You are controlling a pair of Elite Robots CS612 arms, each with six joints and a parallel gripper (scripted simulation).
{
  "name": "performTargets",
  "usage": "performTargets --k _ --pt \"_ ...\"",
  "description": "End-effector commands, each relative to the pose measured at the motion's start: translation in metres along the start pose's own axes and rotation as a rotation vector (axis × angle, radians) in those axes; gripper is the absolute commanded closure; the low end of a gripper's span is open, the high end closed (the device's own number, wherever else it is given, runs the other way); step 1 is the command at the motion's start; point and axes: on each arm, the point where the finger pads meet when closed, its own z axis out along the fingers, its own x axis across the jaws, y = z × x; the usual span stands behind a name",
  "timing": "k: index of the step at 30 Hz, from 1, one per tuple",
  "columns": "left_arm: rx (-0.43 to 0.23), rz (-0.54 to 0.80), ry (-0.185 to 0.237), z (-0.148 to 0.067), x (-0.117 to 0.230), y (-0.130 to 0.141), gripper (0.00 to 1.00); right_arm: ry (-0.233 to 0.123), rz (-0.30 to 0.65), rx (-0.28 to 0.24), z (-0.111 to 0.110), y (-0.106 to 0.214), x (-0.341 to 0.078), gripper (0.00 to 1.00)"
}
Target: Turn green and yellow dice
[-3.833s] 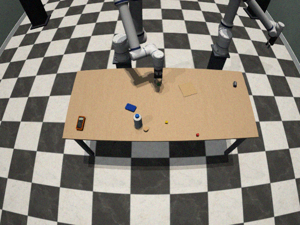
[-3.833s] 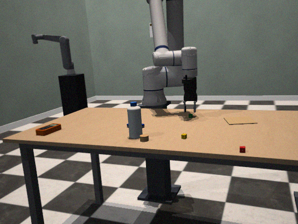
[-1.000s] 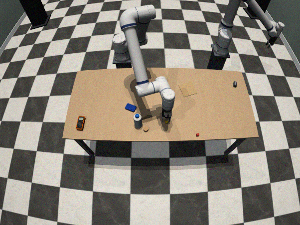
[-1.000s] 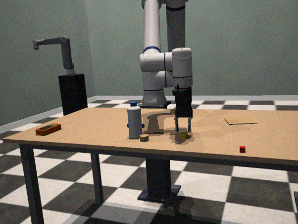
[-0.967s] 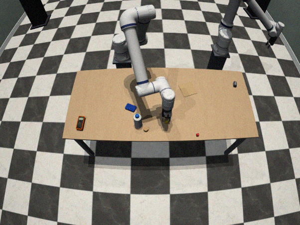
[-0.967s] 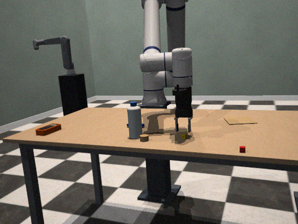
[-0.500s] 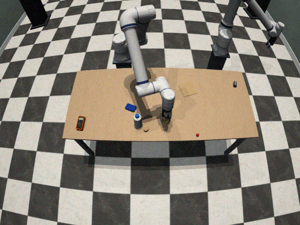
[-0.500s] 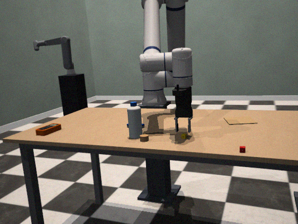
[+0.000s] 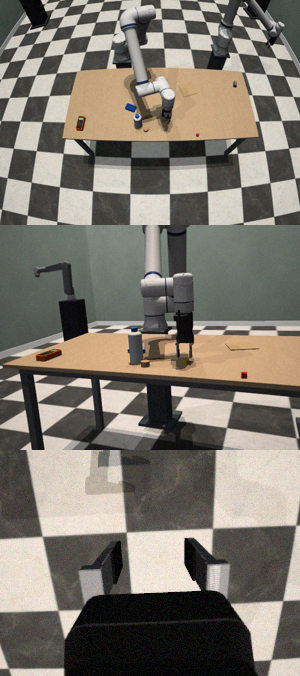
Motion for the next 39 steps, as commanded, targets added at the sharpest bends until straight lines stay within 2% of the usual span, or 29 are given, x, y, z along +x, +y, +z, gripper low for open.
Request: performTargets --k 1,22,34,39 --pt "-0.001 0.0 0.0 -0.001 0.0 0.001 0.0 -0.001 0.0 0.002 -0.002 -0.001 0.0 0.0" --pt "-0.001 0.0 0.0 -0.001 0.0 0.001 0.0 -0.001 0.0 0.002 -0.002 -0.003 -0.006 0.0" --pt "-0.001 0.0 0.0 -0.001 0.0 0.001 0.0 -0.001 0.0 0.002 -0.002 -0.016 -0.034 0.0" --pt "-0.001 0.0 0.0 -0.001 0.0 0.001 0.0 -0.001 0.0 0.002 -0.002 -0.027 -0.057 0.0"
